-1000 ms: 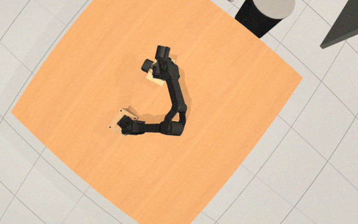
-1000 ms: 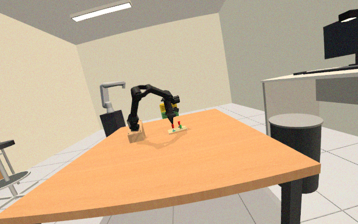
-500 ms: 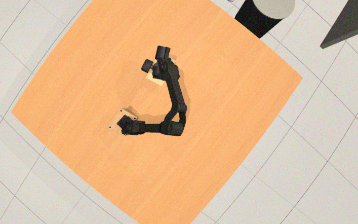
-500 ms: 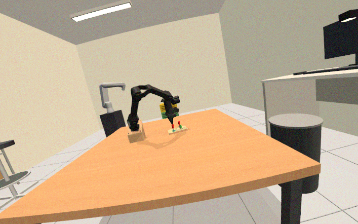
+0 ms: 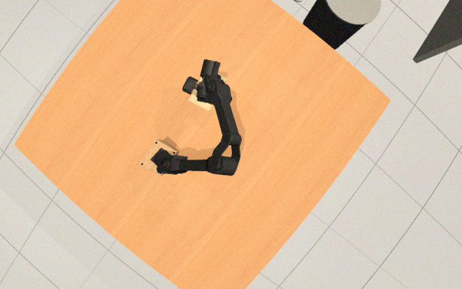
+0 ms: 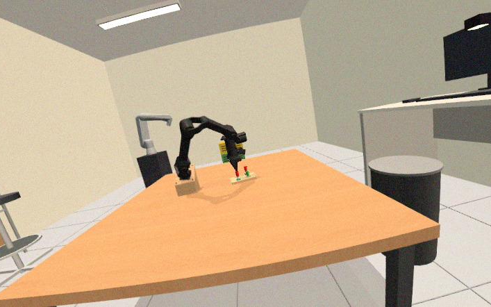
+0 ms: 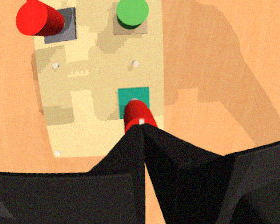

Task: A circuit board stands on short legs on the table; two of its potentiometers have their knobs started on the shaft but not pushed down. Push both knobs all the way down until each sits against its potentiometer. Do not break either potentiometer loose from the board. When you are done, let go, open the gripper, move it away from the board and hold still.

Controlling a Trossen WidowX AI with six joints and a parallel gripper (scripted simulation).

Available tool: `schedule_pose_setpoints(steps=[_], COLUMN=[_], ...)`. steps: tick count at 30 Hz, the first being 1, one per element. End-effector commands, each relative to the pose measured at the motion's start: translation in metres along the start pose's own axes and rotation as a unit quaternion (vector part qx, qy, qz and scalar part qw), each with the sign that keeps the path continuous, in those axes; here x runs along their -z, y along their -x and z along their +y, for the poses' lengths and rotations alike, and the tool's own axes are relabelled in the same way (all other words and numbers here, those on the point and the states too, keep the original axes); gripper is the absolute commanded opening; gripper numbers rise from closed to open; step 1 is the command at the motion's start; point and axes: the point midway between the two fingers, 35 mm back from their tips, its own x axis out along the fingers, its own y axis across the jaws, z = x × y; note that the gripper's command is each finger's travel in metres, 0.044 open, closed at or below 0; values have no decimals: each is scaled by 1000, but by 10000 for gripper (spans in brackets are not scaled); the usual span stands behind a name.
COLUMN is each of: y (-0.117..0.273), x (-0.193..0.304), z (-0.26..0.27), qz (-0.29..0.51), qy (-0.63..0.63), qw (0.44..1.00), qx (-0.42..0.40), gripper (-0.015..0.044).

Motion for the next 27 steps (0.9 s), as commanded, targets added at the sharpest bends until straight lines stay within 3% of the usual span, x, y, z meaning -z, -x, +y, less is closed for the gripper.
schedule_pose_setpoints(steps=[1,27], y=[-12,-17], x=[0,0], z=[-2,-2], qz=[8,8], qy=[-8,-8], qw=[1000,1000], qx=[2,2], gripper=[0,0])
